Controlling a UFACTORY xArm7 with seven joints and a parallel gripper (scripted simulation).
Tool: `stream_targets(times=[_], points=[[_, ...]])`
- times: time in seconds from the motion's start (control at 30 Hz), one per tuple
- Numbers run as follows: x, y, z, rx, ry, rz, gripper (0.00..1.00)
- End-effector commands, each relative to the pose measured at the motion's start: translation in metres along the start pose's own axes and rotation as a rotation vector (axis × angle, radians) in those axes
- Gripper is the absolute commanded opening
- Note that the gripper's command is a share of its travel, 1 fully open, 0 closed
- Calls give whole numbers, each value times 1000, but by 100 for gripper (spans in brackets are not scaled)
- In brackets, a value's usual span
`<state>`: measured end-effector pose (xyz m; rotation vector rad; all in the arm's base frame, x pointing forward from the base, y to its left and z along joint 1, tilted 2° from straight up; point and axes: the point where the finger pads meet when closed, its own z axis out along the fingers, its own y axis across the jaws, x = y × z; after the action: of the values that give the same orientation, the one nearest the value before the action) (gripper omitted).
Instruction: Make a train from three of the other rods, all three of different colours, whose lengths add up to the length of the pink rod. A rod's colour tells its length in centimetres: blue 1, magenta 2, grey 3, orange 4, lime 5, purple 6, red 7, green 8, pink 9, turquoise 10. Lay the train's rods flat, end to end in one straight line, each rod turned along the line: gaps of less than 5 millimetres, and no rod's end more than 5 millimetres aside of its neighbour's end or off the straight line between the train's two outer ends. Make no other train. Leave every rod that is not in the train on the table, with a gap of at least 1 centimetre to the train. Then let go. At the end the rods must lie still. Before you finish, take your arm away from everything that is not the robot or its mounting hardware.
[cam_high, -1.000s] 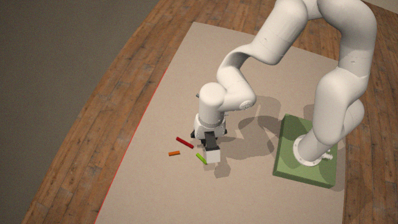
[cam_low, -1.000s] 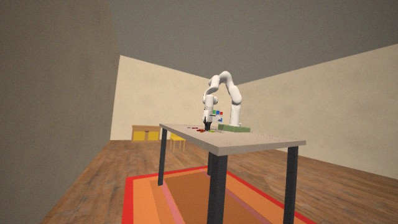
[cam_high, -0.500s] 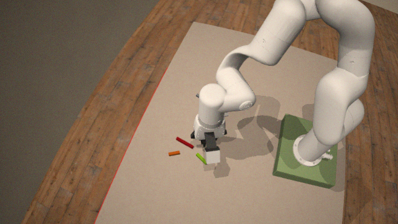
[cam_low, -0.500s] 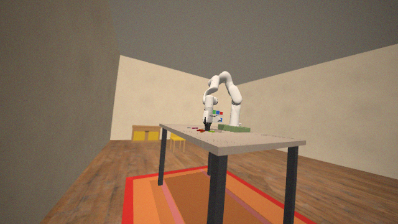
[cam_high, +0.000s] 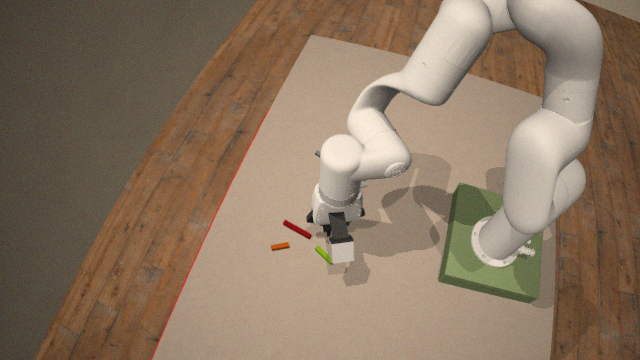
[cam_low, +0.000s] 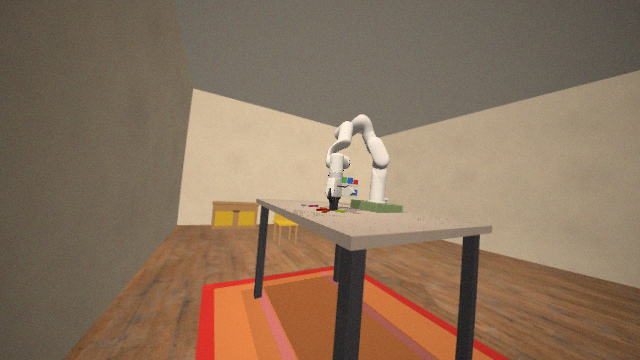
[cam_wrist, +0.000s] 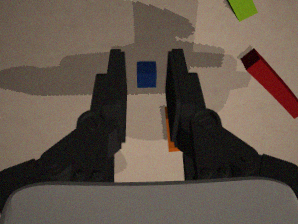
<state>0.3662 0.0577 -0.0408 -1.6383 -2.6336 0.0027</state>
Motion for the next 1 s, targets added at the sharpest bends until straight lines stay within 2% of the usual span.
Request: stream_targets(times=[0.0, 0.43, 0.47, 0.97], points=[[0, 1, -1, -3, -1, 0, 24], [0, 1, -1, -3, -1, 0, 24], [0, 1, -1, -3, -1, 0, 4], [0, 1, -1, -3, -1, 0, 4]])
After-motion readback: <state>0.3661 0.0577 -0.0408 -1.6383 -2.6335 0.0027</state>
